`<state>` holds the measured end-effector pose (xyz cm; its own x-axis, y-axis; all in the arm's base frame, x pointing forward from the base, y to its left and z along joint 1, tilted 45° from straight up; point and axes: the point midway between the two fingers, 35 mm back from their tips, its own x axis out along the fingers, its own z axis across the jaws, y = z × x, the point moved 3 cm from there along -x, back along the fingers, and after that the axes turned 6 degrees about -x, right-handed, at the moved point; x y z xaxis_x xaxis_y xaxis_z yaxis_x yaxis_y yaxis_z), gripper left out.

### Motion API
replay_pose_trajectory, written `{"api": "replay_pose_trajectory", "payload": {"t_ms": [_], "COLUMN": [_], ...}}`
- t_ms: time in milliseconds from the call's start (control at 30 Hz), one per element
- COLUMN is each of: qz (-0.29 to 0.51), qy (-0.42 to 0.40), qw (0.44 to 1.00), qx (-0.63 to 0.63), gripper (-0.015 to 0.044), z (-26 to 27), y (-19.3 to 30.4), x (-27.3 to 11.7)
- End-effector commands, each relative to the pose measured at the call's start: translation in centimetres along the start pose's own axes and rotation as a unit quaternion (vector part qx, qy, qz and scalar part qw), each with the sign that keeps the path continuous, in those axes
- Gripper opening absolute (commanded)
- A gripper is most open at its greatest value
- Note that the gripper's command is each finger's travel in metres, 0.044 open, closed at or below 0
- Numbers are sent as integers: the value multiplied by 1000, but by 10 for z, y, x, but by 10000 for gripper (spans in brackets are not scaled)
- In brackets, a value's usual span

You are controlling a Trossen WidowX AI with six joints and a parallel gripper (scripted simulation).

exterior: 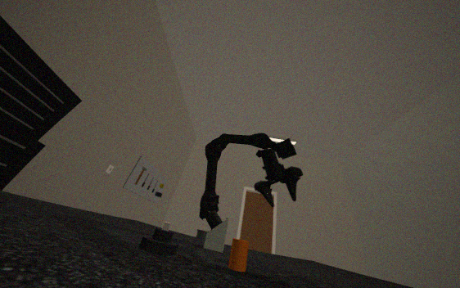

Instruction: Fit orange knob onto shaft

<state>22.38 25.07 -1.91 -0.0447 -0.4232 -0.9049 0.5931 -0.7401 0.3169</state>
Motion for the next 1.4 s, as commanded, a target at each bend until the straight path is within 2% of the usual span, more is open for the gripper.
{"api": "replay_pose_trajectory", "payload": {"t_ms": [0,200,433,600,1367], "qz": [68,159,161,162,162], "qy": [-18,-40,-40,-40,-40], "qw": [988,943,941,941,941], "qx": [135,290,294,294,294], "gripper": [440,440,440,440,440], "z": [-2,10,12,17,22], "y": [69,156,157,166,174], "x": [5,14,14,46,78]}}
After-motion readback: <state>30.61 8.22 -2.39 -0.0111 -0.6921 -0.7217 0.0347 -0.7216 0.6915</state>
